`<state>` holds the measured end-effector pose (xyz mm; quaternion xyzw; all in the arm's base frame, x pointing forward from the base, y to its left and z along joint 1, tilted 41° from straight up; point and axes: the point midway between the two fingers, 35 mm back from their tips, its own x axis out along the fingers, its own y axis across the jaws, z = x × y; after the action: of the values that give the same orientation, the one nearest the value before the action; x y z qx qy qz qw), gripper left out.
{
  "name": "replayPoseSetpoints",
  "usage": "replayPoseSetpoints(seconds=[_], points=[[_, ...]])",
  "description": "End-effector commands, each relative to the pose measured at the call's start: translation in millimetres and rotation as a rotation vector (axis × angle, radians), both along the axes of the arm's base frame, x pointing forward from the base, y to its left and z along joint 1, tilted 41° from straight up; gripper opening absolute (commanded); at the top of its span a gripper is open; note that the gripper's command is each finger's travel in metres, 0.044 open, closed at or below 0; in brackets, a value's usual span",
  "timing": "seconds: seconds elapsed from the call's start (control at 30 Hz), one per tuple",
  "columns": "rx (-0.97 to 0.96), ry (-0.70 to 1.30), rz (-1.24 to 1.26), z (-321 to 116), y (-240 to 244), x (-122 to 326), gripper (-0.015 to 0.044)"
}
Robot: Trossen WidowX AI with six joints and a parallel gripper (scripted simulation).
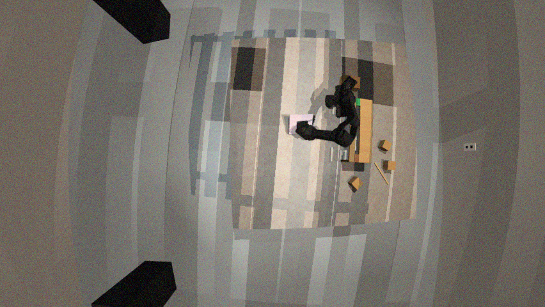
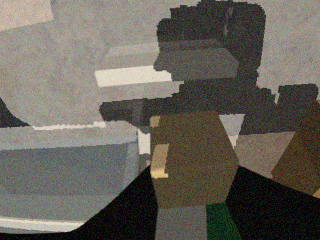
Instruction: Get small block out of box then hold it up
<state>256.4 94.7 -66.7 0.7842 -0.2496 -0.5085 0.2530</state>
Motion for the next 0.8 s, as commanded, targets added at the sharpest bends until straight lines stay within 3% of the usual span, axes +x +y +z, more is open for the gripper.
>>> replayPoseSetpoints(seconds=[0.0, 0.53, 0.77], points=[[0.022, 0.037, 0.069, 15, 15, 2, 0.0], [0.05, 0.303, 0.496, 75, 66, -18, 0.0], [0.051, 0.313, 0.515, 78, 68, -19, 0.0]])
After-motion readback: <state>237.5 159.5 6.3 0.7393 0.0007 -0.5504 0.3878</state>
